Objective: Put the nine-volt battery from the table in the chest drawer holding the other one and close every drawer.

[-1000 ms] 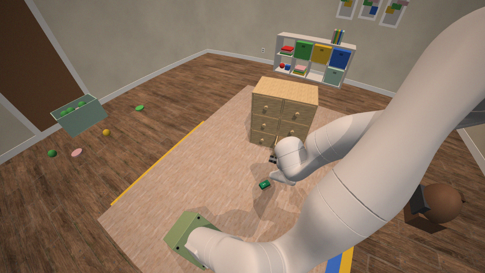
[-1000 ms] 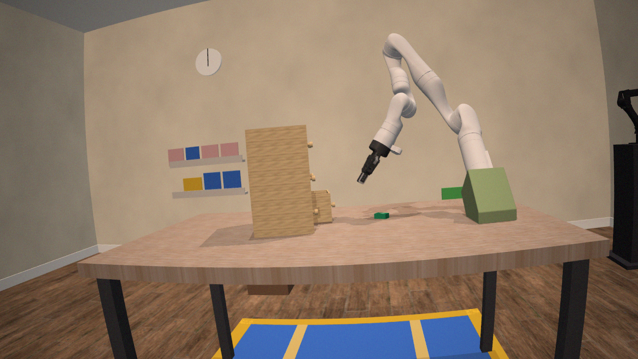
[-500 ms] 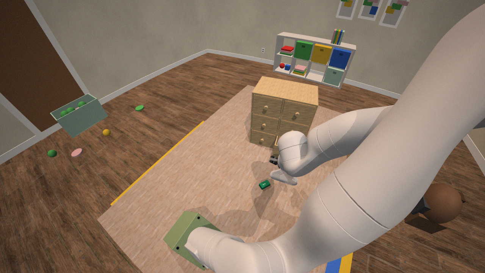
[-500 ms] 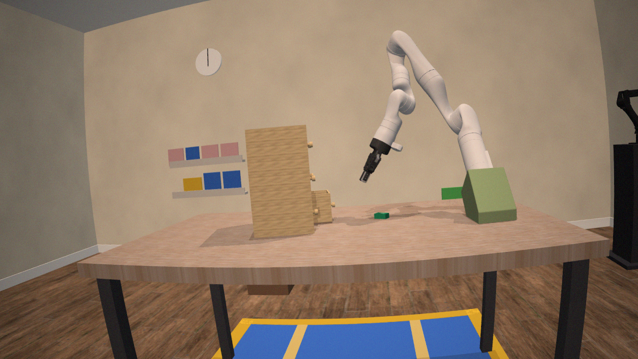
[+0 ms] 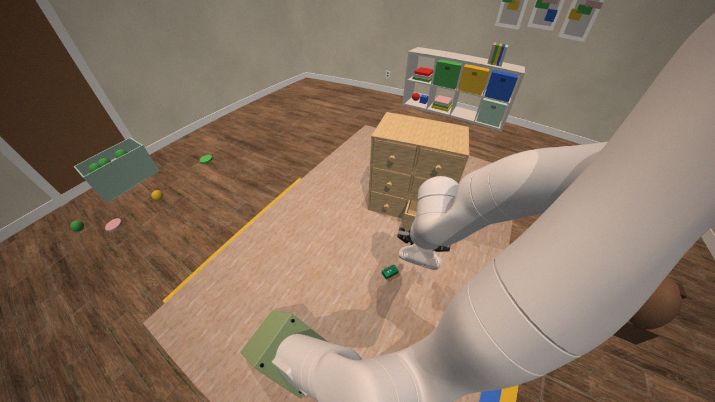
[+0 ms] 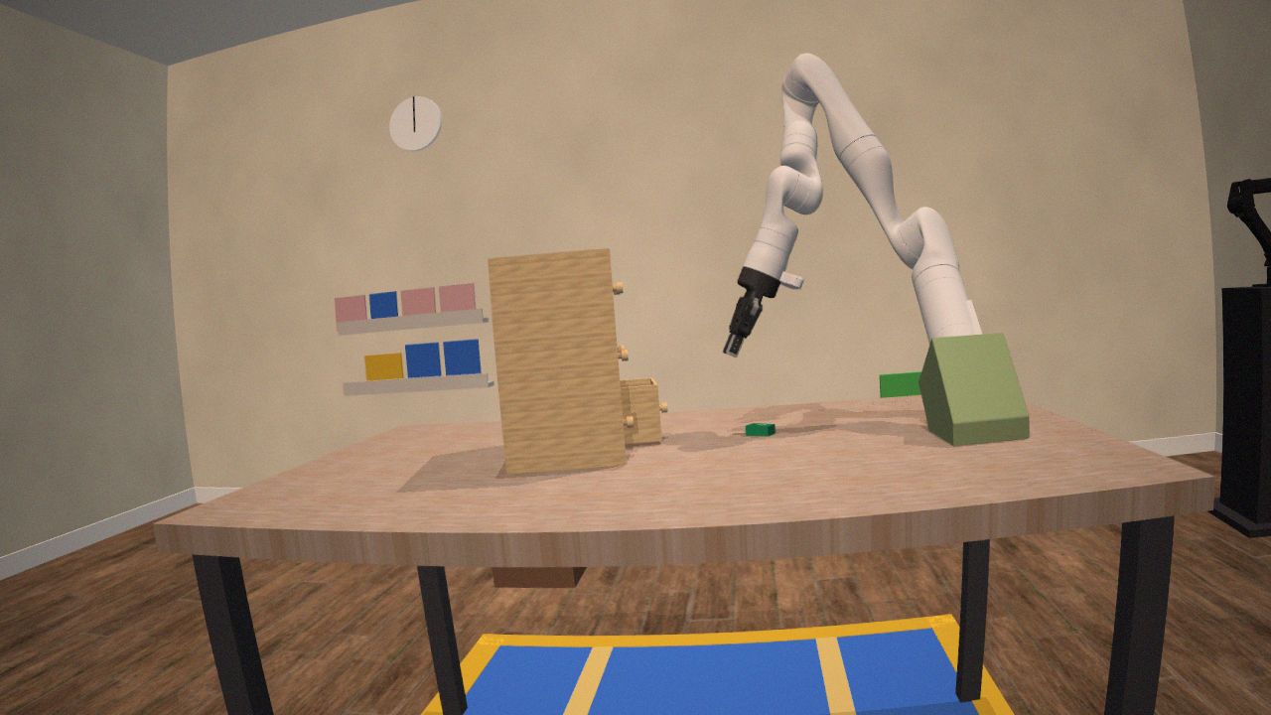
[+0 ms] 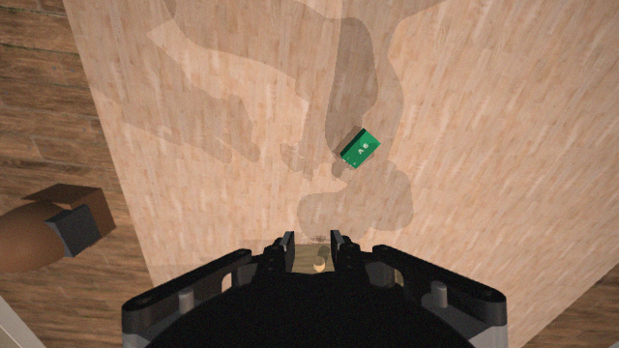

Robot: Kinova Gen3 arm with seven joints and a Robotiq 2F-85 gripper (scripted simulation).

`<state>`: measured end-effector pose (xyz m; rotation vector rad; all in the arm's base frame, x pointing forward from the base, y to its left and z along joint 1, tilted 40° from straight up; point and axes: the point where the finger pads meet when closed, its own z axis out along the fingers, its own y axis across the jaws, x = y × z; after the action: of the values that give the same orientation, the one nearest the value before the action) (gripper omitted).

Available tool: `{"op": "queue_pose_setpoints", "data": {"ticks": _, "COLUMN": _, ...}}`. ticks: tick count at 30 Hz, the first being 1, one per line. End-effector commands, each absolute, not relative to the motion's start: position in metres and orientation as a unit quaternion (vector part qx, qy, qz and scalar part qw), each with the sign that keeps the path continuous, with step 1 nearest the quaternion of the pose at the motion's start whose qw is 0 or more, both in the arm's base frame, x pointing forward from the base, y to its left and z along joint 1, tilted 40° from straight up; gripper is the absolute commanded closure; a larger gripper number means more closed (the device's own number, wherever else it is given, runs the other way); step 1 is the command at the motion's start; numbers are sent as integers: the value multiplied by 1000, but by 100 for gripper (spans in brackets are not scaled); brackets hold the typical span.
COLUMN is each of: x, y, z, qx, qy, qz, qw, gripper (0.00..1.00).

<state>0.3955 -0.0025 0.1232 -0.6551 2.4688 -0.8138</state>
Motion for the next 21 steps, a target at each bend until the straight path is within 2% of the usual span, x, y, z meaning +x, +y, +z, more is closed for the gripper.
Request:
{"op": "queue_pose_setpoints", "data": {"ticks": 1, "x": 398, "y": 8, "z": 127, "qx": -245, "qy": 896, "qz": -293, "qw": 225, "gripper": 67}}
{"op": "queue_pose_setpoints", "data": {"ticks": 21, "x": 383, "y": 16, "z": 143, "qx": -229, "qy": 908, "qz": -305, "qw": 176, "gripper": 67}}
